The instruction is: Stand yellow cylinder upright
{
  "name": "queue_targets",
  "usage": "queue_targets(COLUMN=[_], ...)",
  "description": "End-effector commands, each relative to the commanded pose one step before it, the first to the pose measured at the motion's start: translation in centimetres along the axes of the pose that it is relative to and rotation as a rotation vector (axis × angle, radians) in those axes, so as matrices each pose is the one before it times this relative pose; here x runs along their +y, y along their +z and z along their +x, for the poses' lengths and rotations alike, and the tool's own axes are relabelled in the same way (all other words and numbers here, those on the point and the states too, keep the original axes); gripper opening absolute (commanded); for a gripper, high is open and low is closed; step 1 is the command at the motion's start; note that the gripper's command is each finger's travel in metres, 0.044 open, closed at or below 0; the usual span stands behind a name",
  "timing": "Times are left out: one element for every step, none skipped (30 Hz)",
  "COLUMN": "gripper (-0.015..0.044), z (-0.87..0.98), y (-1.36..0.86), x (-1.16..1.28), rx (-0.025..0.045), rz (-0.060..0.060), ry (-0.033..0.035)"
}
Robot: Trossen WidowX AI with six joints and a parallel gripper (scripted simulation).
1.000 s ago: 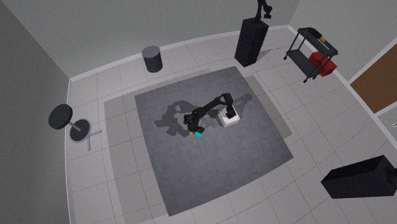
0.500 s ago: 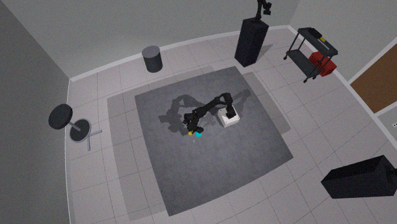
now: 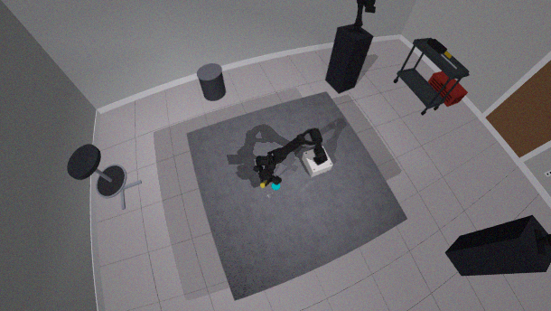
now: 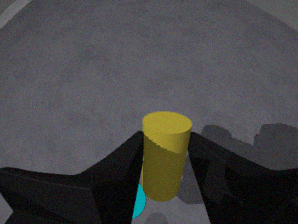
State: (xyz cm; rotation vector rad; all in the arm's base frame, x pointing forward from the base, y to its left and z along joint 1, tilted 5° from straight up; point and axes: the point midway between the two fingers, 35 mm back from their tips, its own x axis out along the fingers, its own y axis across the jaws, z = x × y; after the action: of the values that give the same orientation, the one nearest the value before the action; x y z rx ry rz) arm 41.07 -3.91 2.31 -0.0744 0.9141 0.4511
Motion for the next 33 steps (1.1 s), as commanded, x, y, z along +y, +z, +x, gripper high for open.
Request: queue_targets(gripper=[0.0105, 0.0105, 0.0105, 0.0105, 0.0105, 0.0105, 0.0105, 0.0105, 0.0105, 0.0105, 0.0105, 0.0105, 0.0105, 0.0105, 0.0105, 0.0105, 0.0105, 0.0105, 0.0105, 0.0105, 0.0105, 0.0105, 0.0105, 0.0105, 0.0105, 0.0105, 0.0105, 0.0105, 0.0105, 0.0105, 0.0105, 0.0105, 0.0105], z=[0.089, 0.014, 0.013, 0.012, 0.010, 0.009, 0.008, 0.007, 0.005, 0.004, 0.003, 0.001, 0.000, -0.001, -0.002, -0.004, -0.005, -0.006, -0.007, -0.009, -0.010, -0.011, -0.012, -0.014, -0.015, -0.016, -0.017, -0.018, -0.020, -0.021, -0.022, -0.023, -0.024], y=[-0.087, 0.000, -0.001, -0.001, -0.001, -0.001, -0.002, -0.002, -0.002, -0.002, -0.003, -0.003, -0.003, -0.003, -0.003, -0.004, -0.004, -0.004, -0.004, -0.004, -0.004, -0.004, -0.005, -0.005, -0.005, -0.005, -0.005, -0.005, -0.005, -0.005, -0.005, -0.005, -0.005], x=[-0.045, -0.035, -0.035, -0.034, -0.033, -0.033, -0.032, -0.031, -0.031, -0.030, -0.029, -0.029, -0.028, -0.027, -0.026, -0.026, -0.025, -0.024, -0.023, -0.023, -0.022, -0.021, -0.020, -0.020, -0.019, -0.018, -0.017, -0.016, -0.015, -0.015, -0.014, -0.013, -0.012], rx=[-0.02266, -0.00665, -0.00663, -0.00662, -0.00661, -0.00659, -0.00658, -0.00657, -0.00655, -0.00654, -0.00652, -0.00651, -0.00649, -0.00648, -0.00646, -0.00645, -0.00643, -0.00642, -0.00640, -0.00638, -0.00637, -0.00635, -0.00633, -0.00632, -0.00630, -0.00628, -0.00627, -0.00625, -0.00623, -0.00621, -0.00620, -0.00618, -0.00616], rz=[0.0097, 0.0011, 0.0011, 0.0011, 0.0010, 0.0010, 0.0010, 0.0010, 0.0009, 0.0009, 0.0009, 0.0008, 0.0008, 0.0008, 0.0007, 0.0007, 0.0007, 0.0007, 0.0006, 0.0006, 0.0006, 0.0005, 0.0005, 0.0005, 0.0004, 0.0004, 0.0004, 0.0004, 0.0003, 0.0003, 0.0003, 0.0002, 0.0002], ry=[0.00560, 0.00048, 0.00049, 0.00050, 0.00051, 0.00052, 0.00053, 0.00055, 0.00056, 0.00057, 0.00058, 0.00059, 0.00060, 0.00062, 0.00063, 0.00064, 0.00065, 0.00066, 0.00068, 0.00069, 0.00070, 0.00071, 0.00072, 0.00074, 0.00075, 0.00076, 0.00077, 0.00078, 0.00080, 0.00081, 0.00082, 0.00083, 0.00085])
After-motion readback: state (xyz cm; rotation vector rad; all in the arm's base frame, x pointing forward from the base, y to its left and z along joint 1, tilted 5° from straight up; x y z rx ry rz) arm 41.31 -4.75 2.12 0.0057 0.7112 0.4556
